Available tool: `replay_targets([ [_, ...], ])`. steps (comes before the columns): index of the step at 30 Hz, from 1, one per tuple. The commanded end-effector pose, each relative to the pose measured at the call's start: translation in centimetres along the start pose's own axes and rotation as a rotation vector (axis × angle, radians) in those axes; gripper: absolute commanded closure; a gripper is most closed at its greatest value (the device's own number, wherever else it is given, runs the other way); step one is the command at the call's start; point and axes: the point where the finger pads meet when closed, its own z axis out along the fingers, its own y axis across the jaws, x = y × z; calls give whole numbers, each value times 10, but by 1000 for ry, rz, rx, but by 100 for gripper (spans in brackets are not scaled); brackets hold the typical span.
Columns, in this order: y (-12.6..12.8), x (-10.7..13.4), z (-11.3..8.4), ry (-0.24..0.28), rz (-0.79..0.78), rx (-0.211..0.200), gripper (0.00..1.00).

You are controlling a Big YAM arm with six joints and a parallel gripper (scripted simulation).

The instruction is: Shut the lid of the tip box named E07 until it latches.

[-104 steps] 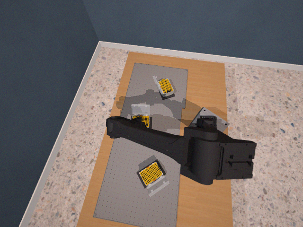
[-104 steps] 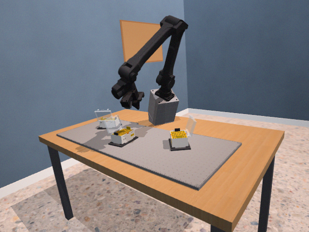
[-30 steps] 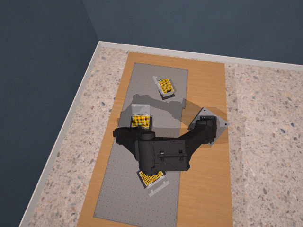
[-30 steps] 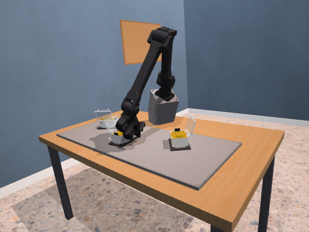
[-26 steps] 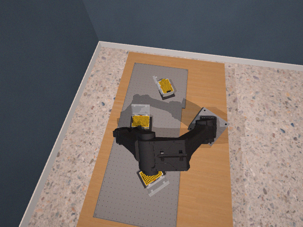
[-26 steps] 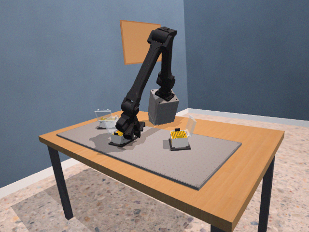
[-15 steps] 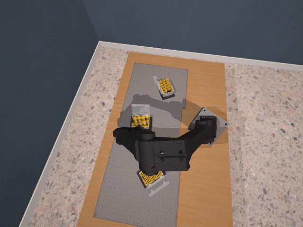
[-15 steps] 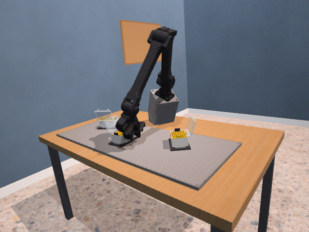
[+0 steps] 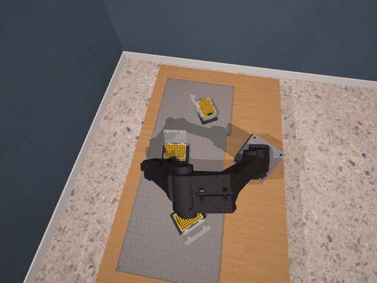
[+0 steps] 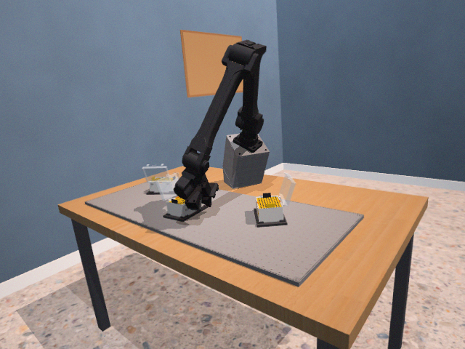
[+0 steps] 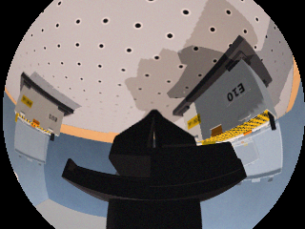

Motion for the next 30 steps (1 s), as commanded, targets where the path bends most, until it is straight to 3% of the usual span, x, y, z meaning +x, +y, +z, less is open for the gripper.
replay_targets([
  [1,-1,-4,-3,-9,1,3,100],
  [8,-1,-4,-3,-9,1,3,100],
  [9,-4,5,-14,-11,8,1,100],
  [14,-4,14,-26,-7,7,2,100],
  [30,-3,53,-89,-7,6,3,100],
])
